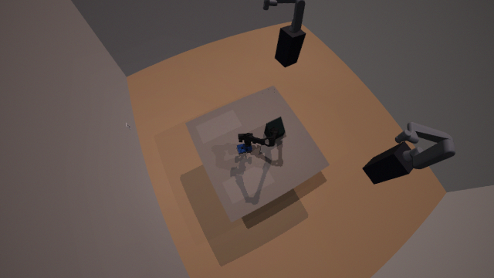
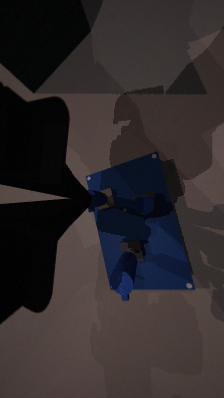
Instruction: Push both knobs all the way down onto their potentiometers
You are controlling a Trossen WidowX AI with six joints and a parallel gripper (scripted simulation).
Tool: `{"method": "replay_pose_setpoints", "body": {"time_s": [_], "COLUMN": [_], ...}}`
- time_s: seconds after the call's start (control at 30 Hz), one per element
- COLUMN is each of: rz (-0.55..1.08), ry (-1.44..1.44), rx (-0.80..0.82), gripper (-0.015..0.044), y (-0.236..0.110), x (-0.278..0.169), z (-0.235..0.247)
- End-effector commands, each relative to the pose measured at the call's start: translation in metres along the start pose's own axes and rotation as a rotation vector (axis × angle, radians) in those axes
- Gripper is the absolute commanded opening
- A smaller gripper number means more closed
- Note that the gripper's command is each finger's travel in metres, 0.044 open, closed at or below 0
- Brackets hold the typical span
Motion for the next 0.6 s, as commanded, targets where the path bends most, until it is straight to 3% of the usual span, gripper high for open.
{"method": "replay_pose_setpoints", "body": {"time_s": [0.0, 0.57], "rz": [0.003, 0.004], "ry": [-0.011, -0.011], "rx": [0.007, 0.007], "gripper": [0.0000, 0.0000], "y": [0.006, -0.013], "x": [0.002, 0.002], "z": [0.000, 0.000]}}
Point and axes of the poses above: the point midway between the two fingers, 35 mm back from their tips, its own y axis out along the fingers, its own z axis across the jaws, x = y × z, the point moved 10 cm from there along -y, back along the fingers, and after that the axes turned 14 degrees about y, right-handed, at the moved point
